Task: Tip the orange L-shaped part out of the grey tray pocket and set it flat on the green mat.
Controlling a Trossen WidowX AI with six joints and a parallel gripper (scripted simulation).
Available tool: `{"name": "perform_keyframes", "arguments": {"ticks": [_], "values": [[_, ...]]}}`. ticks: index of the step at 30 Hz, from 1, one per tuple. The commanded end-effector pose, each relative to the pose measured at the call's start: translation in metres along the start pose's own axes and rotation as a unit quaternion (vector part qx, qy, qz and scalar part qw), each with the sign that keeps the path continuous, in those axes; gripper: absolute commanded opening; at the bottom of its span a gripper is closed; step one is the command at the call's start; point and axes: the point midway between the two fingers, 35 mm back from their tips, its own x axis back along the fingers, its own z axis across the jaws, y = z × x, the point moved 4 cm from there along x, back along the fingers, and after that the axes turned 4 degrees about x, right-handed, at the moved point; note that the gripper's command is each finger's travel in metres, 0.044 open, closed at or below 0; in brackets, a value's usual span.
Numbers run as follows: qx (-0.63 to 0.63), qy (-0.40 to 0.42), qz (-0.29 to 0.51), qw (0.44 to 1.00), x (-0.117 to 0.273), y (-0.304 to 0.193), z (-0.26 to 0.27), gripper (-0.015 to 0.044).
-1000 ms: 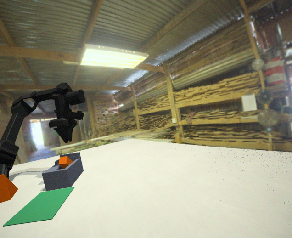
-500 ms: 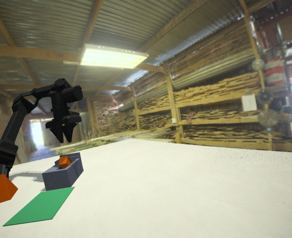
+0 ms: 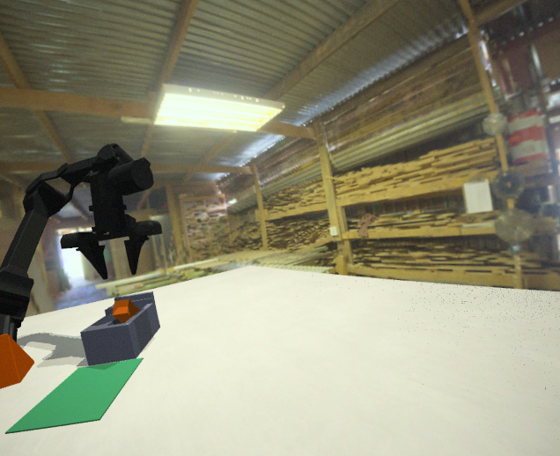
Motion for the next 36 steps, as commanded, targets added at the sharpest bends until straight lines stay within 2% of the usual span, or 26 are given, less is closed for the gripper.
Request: {"name": "perform_keyframes", "arguments": {"ticks": [1, 6, 36], "values": [[0.009, 0.002, 0.001, 1.000, -0.008, -0.001, 0.000, 0.0280], [0.009, 0.002, 0.001, 1.000, -0.029, -0.001, 0.000, 0.0280], [0.010, 0.002, 0.000, 1.000, -0.072, -0.001, 0.000, 0.0280]]}}
